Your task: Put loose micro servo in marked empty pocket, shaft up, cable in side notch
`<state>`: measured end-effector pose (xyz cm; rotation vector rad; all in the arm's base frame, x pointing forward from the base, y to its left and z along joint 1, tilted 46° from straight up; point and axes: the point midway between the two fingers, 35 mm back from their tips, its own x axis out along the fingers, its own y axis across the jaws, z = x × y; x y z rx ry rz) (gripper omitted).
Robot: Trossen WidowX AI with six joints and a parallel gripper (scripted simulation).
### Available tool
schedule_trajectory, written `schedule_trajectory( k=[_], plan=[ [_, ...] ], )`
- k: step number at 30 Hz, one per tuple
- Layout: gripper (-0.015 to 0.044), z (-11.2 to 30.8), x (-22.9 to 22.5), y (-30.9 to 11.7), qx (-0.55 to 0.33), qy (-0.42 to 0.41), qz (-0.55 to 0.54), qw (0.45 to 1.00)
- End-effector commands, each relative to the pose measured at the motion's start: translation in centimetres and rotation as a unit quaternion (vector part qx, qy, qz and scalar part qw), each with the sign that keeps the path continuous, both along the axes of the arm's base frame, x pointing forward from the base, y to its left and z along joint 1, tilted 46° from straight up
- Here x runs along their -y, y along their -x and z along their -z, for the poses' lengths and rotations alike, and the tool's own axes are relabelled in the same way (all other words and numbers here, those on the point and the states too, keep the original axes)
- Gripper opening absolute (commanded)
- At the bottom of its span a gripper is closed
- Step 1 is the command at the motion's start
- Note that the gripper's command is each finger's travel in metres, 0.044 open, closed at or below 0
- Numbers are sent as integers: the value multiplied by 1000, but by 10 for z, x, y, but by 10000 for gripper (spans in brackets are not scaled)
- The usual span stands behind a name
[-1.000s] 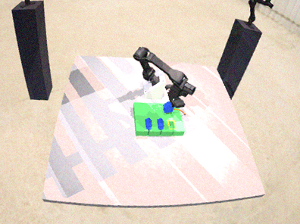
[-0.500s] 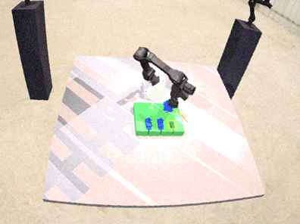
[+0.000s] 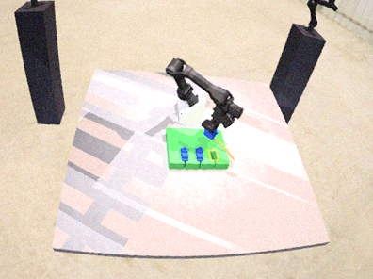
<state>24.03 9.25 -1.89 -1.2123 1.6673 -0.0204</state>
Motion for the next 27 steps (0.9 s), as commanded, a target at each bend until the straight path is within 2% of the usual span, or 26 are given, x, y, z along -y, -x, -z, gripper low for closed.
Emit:
schedule_trajectory(
  k=[1,18,27],
  plan=[
    [0,0,-2,0,46,-5,45,998],
    [0,0,-2,0,247,-16,246,937],
    [0,0,-2,-7,254,-16,254,933]
  ],
)
